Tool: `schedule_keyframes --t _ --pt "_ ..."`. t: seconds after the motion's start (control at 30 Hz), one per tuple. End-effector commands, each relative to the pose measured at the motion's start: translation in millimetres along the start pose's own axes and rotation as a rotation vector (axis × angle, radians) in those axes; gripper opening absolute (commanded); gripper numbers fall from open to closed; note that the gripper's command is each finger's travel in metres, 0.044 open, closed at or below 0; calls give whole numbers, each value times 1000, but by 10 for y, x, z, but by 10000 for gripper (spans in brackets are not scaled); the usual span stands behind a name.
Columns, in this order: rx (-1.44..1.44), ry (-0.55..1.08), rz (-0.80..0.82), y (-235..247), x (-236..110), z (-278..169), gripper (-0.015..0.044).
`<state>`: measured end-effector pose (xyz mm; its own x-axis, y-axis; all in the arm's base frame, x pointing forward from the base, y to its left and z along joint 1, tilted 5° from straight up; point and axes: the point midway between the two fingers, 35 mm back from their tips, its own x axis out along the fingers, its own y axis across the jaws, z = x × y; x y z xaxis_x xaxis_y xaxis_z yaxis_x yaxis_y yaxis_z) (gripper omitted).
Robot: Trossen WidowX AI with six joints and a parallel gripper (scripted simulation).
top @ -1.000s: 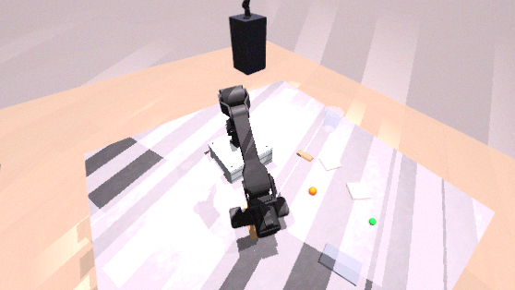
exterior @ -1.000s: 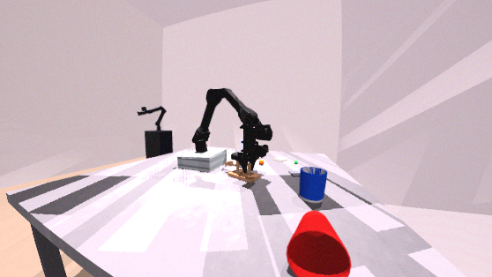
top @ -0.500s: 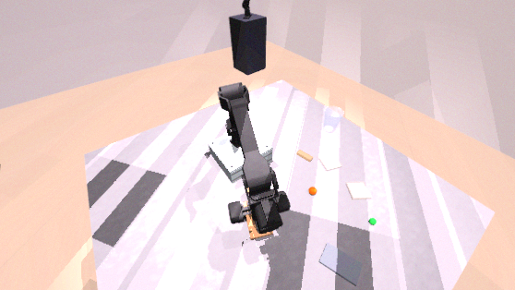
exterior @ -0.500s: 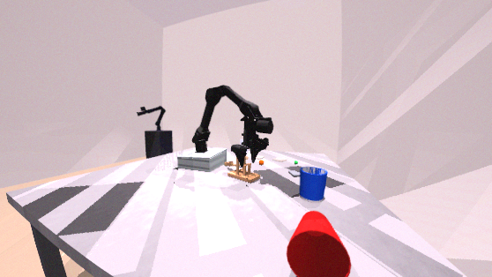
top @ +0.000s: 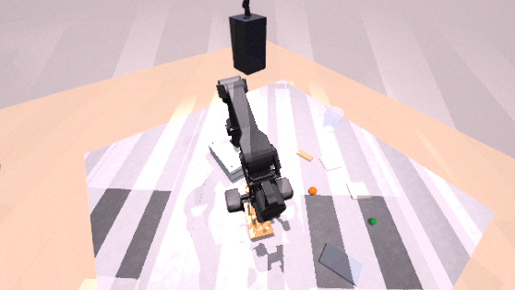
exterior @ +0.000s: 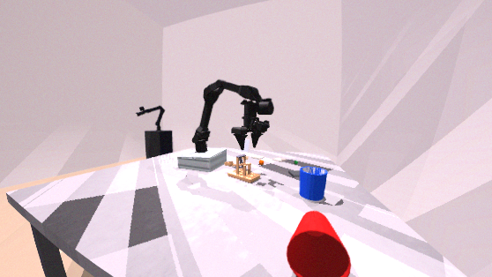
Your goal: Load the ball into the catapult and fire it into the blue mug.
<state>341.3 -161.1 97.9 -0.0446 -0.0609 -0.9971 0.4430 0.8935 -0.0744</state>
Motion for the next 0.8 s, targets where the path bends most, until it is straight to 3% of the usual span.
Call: schedule_keyframes --t 0.0,0.1,0.23,0.6,0.77 --pt "6 -43 3 -8 -348 2 440" --pt "-15 -29 2 112 -132 29 387" --pt "-110 -30 4 767 96 4 300" --pt "-334 -18 22 2278 729 -592 300" --pt "-363 -14 25 2484 817 -790 300"
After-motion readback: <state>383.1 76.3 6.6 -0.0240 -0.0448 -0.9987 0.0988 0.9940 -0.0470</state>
